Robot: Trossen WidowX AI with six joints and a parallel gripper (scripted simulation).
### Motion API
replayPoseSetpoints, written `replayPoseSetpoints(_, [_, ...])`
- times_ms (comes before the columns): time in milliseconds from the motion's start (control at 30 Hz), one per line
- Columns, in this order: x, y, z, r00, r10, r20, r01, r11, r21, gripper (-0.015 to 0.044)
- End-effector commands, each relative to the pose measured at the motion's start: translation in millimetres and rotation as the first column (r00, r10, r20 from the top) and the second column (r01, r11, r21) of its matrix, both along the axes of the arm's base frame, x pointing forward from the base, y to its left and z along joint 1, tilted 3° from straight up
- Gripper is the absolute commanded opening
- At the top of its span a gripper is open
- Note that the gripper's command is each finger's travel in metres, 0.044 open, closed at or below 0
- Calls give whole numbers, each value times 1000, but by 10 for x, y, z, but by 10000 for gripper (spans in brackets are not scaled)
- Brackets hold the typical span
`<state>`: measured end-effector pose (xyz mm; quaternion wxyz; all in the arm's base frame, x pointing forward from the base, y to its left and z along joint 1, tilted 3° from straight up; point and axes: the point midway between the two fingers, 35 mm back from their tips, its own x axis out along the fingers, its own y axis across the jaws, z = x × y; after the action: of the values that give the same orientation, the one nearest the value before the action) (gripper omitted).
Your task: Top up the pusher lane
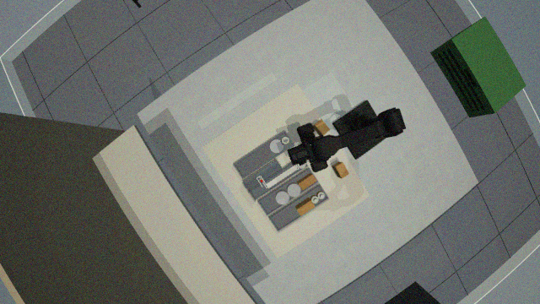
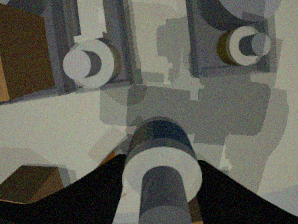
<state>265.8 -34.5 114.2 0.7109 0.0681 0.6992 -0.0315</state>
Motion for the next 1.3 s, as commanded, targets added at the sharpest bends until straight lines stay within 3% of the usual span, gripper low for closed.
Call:
replayPoseSetpoints(0, [70, 219, -53, 995, 97, 5, -97, 995, 4, 0])
replayPoseSetpoints(233, [128, 481, -111, 979, 203, 10, -203, 979, 3, 0])
replayPoseSetpoints(667, [133, 495, -349, 979, 203, 10, -203, 979, 3, 0])
replayPoseSetpoints(1267, [175, 497, -353, 979, 203, 11, -203, 979, 3, 0])
